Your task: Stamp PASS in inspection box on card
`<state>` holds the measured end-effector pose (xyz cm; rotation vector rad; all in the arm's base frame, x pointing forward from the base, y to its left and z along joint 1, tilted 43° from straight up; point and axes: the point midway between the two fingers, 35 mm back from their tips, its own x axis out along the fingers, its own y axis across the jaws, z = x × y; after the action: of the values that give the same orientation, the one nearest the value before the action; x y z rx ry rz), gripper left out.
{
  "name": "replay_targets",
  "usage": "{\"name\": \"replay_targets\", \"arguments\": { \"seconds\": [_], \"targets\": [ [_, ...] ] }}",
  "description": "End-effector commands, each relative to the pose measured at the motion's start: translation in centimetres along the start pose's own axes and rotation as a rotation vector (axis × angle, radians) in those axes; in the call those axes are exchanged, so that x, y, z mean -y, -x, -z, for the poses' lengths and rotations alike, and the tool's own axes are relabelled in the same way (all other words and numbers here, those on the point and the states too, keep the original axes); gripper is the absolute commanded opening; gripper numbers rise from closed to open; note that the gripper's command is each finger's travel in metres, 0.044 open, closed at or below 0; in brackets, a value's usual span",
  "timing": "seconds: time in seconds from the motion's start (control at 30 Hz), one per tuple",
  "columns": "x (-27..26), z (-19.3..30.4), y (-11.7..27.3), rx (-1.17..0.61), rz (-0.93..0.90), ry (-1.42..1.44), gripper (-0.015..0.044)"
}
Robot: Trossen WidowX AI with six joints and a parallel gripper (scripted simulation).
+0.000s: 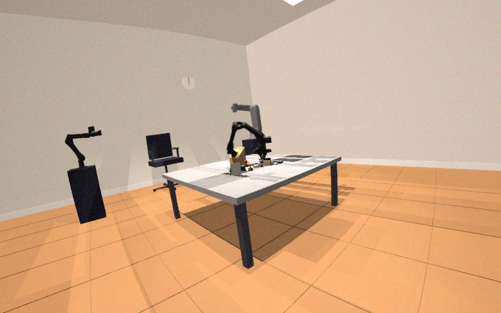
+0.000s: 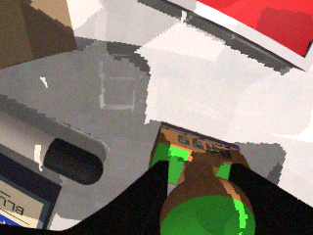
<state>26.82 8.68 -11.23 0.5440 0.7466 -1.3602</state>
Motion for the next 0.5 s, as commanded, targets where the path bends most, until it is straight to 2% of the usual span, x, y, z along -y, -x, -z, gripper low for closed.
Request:
{"name": "replay_targets", "arguments": {
  "seconds": [0.0,0.23,0.47],
  "targets": [
    [0.17,-0.08,-0.73,0.006,0.000,0.009,0.0000],
    [0.26,-0.13,-1.62,0.007,0.000,0.009,0.0000],
    [0.13,-0.08,-1.25,0.002,0.001,0.000,0.0184]
  ]
}}
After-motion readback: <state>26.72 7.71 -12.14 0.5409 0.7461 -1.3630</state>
